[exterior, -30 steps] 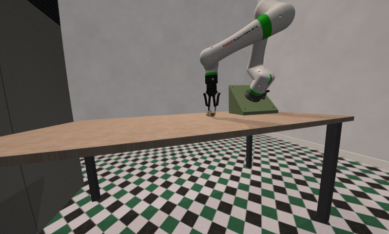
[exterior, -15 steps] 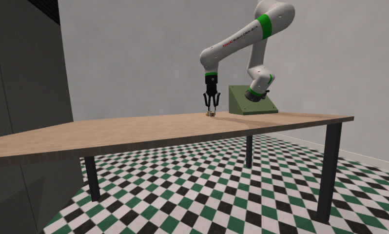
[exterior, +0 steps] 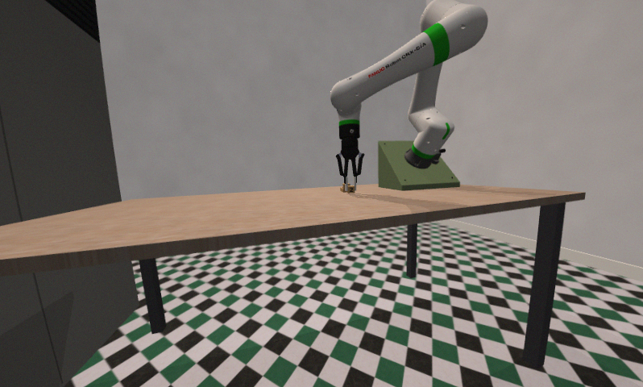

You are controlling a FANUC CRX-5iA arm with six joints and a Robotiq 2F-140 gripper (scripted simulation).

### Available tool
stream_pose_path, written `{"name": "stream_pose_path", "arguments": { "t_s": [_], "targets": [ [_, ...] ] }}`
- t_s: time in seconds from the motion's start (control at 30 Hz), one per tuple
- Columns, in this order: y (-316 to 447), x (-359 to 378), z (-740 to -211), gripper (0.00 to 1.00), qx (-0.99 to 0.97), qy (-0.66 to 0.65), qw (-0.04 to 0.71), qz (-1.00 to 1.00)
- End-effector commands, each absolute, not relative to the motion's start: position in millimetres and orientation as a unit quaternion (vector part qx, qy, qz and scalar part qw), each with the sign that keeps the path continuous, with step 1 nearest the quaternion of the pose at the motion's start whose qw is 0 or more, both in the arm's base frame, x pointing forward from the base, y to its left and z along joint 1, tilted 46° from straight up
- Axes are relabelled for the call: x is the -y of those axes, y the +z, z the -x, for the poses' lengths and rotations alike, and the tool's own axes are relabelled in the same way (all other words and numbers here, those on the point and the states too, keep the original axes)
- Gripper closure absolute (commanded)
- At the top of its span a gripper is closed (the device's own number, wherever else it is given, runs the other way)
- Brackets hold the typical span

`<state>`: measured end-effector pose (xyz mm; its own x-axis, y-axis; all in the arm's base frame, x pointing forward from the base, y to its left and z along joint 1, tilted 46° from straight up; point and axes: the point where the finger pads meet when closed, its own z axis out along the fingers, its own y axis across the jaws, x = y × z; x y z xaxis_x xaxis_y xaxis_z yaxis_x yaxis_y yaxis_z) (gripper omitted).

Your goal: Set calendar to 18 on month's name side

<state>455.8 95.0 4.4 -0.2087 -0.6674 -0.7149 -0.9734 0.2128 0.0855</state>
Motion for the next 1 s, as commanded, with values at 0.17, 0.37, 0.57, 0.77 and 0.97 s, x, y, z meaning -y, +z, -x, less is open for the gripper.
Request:
{"name": "stream_pose_path", "arguments": {
  "t_s": [0.17, 0.37, 0.57, 0.77, 0.97],
  "targets": [
    [4.4, -94.7, -455.9, 0.83, -0.727, 0.275, 0.278, 0.564],
    [4.0, -95.1, -456.0, 0.83, -0.727, 0.275, 0.278, 0.564],
    [3.3, -95.9, -456.1, 0.83, -0.727, 0.275, 0.278, 0.564],
    [2.2, -97.0, -456.2, 0.83, -0.727, 0.275, 0.278, 0.564],
    [1.8, -97.4, -456.3, 0.83, -0.727, 0.275, 0.278, 0.564]
  ]
}}
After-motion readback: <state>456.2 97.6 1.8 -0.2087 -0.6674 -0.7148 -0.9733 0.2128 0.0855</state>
